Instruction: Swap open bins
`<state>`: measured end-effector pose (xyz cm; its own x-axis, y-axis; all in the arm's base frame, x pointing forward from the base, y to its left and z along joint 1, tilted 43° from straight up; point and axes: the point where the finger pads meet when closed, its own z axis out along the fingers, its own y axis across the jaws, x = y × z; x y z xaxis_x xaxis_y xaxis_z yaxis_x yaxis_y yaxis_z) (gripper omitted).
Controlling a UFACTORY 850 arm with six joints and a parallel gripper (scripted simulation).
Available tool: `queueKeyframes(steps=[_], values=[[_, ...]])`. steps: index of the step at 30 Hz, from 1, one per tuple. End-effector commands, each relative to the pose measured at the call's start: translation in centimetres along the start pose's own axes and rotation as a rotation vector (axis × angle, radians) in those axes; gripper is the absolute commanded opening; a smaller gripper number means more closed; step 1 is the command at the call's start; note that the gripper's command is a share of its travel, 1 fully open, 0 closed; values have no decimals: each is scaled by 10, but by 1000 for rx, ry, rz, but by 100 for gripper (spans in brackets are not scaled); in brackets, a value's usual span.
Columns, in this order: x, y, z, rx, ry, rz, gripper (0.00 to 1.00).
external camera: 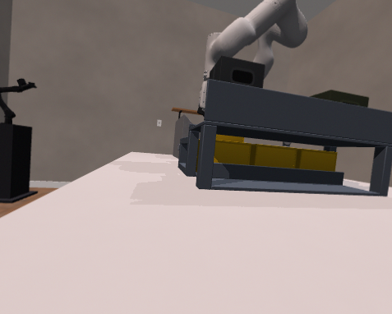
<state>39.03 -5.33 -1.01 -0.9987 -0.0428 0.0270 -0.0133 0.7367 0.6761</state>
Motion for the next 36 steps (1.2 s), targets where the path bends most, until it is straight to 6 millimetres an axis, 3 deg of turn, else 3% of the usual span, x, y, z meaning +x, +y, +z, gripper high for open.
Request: queueKeyframes(steps=[1,8,36], values=[[-1,0,2,1,-1,-1,0],[-1,0,10,1,-1,-1,0],[-1,0,74,1,-1,-1,0]])
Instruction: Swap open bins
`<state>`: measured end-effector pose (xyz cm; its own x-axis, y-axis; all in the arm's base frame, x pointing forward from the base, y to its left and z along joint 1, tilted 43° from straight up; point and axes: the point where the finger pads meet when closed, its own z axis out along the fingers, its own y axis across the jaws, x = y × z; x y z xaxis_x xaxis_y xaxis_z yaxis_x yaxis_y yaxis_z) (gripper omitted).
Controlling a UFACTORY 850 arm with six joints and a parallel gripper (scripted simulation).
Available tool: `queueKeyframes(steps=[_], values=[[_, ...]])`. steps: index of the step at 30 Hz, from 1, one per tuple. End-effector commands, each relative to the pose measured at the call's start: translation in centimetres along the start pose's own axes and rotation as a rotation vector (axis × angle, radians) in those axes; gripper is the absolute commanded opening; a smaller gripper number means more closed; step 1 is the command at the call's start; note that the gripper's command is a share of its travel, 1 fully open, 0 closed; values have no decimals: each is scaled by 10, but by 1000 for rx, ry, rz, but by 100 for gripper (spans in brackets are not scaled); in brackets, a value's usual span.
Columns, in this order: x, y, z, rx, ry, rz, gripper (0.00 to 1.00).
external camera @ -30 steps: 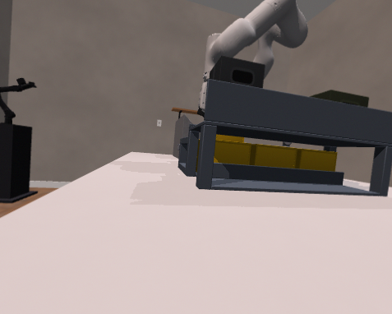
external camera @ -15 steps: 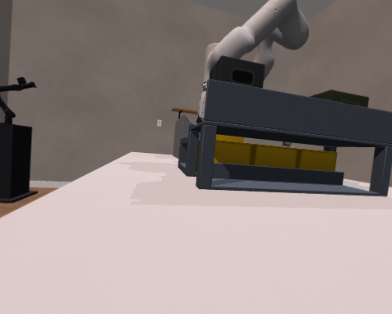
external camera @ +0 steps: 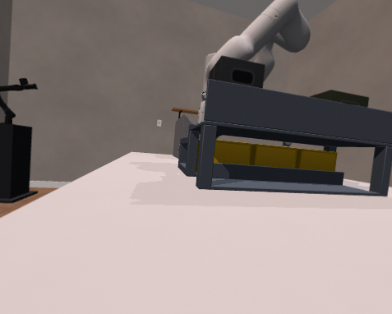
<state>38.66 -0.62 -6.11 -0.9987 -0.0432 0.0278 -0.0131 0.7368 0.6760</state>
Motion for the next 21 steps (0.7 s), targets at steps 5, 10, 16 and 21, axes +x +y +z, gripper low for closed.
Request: queueKeyframes(steps=[5,10,16,21], values=[[-1,0,7,1,-2,-1,0],[-1,0,7,1,-2,-1,0],[-1,0,7,1,-2,-1,0],[-1,0,7,1,-2,-1,0]])
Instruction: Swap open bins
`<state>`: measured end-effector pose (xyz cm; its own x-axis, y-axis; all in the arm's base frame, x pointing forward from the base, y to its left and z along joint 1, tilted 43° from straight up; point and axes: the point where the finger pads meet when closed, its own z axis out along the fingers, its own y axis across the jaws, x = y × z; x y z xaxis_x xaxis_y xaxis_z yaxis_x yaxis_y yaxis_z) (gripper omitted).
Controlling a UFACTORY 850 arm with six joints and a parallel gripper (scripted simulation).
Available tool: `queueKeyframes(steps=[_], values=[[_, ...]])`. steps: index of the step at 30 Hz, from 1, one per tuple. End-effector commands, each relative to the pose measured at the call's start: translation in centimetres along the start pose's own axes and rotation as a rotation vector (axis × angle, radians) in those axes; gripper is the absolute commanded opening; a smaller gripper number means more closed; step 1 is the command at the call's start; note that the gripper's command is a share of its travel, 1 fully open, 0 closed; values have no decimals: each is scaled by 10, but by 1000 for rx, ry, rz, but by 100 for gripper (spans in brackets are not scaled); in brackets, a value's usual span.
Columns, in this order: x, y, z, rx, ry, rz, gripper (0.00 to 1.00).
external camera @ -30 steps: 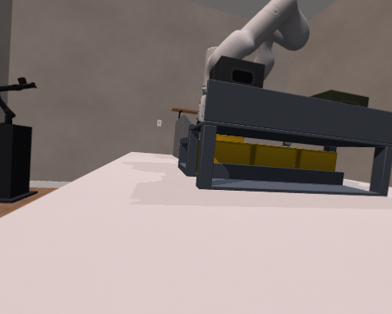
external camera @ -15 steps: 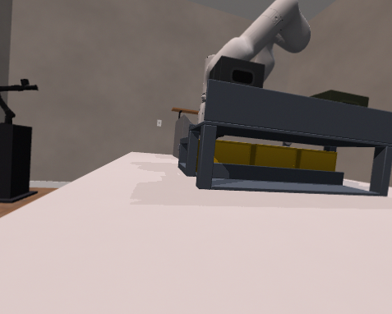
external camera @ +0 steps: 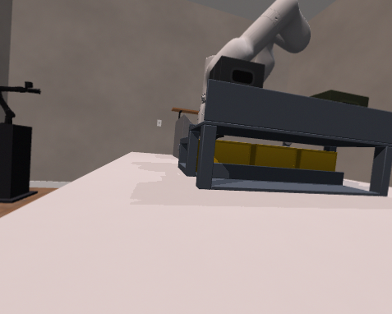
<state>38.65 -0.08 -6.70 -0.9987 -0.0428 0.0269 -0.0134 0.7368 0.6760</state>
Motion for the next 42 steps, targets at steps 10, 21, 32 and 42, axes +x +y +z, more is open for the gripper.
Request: queueKeyframes(steps=[10,21,32,42], values=[[-1,0,3,1,-1,0,0],[-1,0,7,1,-1,0,0],[-1,0,7,1,-1,0,0],[-1,0,7,1,-1,0,26]])
